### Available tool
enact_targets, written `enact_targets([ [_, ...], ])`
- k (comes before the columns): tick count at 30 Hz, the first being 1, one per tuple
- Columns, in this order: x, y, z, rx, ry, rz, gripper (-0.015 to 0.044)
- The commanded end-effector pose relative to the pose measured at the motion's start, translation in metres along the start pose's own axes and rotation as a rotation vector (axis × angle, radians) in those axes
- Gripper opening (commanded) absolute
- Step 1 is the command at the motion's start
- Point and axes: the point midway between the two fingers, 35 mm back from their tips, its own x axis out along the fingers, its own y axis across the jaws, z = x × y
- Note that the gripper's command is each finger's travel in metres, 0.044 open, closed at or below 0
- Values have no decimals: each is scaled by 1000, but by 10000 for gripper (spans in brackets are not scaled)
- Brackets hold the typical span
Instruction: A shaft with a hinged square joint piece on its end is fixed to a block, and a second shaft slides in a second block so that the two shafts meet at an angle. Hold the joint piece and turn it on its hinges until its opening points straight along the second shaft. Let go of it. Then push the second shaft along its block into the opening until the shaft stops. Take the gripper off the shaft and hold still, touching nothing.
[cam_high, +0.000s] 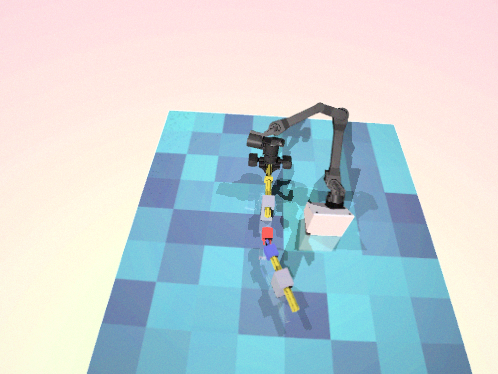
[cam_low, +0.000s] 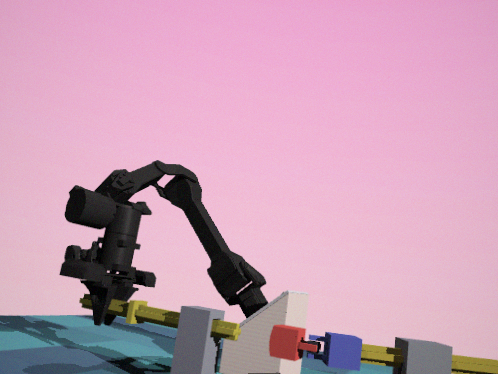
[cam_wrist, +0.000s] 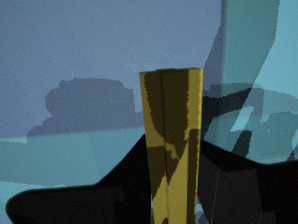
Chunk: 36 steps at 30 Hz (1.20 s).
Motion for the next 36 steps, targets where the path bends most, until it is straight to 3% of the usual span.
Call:
enact_targets([
  [1, 1, 0, -7, 0, 4, -9, 0],
  [36, 1, 0, -60, -1, 8, -16, 0],
])
